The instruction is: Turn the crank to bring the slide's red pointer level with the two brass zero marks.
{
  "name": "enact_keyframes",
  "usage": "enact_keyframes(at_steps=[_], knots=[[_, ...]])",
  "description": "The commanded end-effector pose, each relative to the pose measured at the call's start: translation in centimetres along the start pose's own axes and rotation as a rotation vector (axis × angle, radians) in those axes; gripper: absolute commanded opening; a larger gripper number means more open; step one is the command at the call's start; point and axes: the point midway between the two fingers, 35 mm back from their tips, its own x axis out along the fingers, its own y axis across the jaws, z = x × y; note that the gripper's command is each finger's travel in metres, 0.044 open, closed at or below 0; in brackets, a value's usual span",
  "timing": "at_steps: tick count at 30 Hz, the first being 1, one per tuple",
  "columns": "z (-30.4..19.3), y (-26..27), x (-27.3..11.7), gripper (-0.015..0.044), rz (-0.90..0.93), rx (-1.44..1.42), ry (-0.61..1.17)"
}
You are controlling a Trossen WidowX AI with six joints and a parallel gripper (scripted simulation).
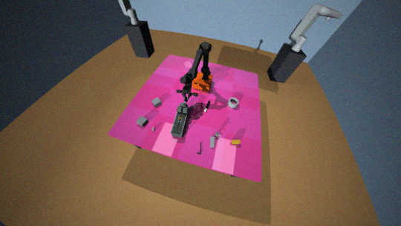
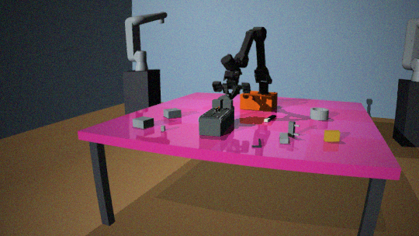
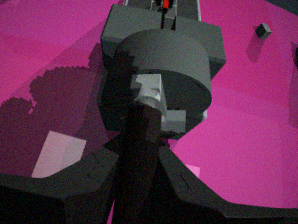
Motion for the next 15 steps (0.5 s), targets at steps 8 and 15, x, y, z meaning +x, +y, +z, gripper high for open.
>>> enact_keyframes(at_steps=[8, 15], knots=[[-0.27, 0.94, 0.26, 0.0000, 0.024, -0.002, 0.005], [-0.31, 1.01, 0.31, 0.0000, 0.024, -0.002, 0.005]])
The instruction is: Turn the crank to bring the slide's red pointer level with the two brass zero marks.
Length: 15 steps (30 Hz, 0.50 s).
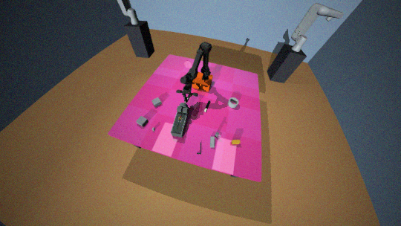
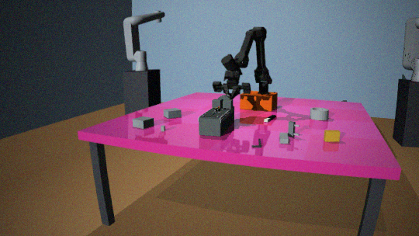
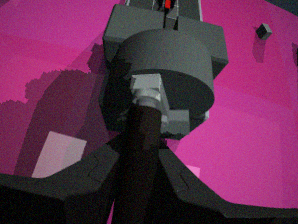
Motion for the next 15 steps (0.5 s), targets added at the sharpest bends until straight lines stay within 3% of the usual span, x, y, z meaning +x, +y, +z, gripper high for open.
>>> enact_keyframes(at_steps=[1, 15], knots=[[-0.24, 0.87, 0.24, 0.0000, 0.023, -0.002, 0.007], [-0.37, 1.05, 0.38, 0.0000, 0.023, -0.002, 0.007]])
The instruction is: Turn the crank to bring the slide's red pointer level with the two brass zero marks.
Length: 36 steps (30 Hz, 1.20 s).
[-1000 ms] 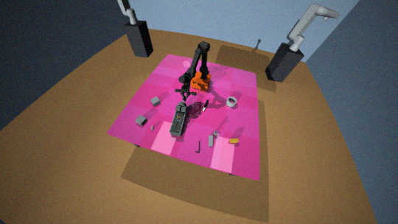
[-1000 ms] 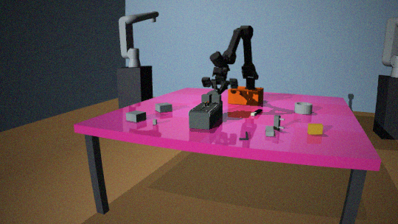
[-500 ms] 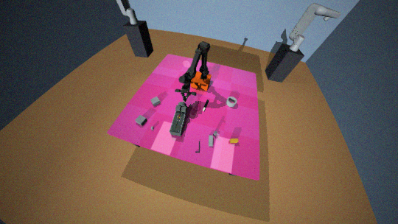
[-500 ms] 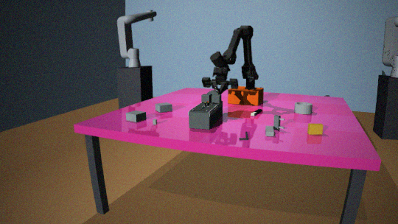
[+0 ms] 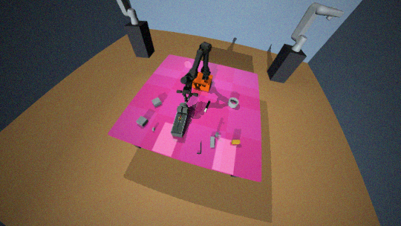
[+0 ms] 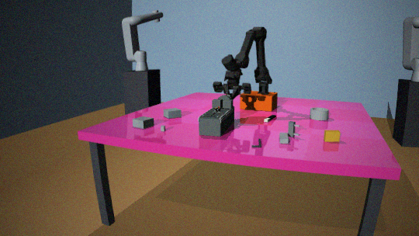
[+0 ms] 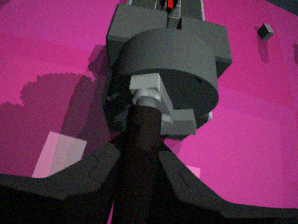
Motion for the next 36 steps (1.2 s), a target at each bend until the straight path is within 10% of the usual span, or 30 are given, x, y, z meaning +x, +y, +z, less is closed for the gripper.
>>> enact_keyframes(at_steps=[1, 36], knots=[[-0.3, 0.8, 0.3, 0.0000, 0.021, -0.002, 0.008], [-1.6, 1.8, 1.6, 0.0000, 0.022, -0.001, 0.008]])
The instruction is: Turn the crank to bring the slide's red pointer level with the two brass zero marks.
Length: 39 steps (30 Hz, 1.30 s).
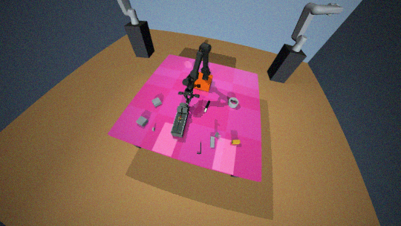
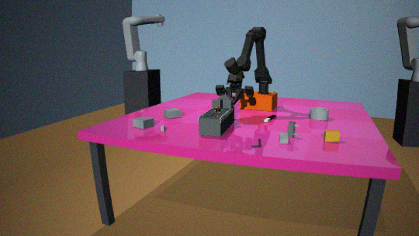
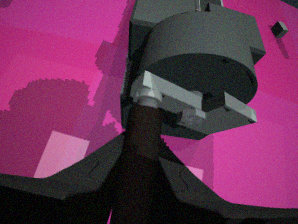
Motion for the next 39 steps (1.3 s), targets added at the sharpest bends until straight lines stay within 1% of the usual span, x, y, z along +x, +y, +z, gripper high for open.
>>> enact_keyframes(at_steps=[1, 22, 39], knots=[[-0.6, 0.4, 0.6, 0.0000, 0.005, 0.003, 0.011], [-2.8, -1.1, 2.7, 0.0000, 0.005, 0.002, 0.011], [-3.1, -3.1, 3.1, 0.0000, 0.003, 0.001, 0.011]])
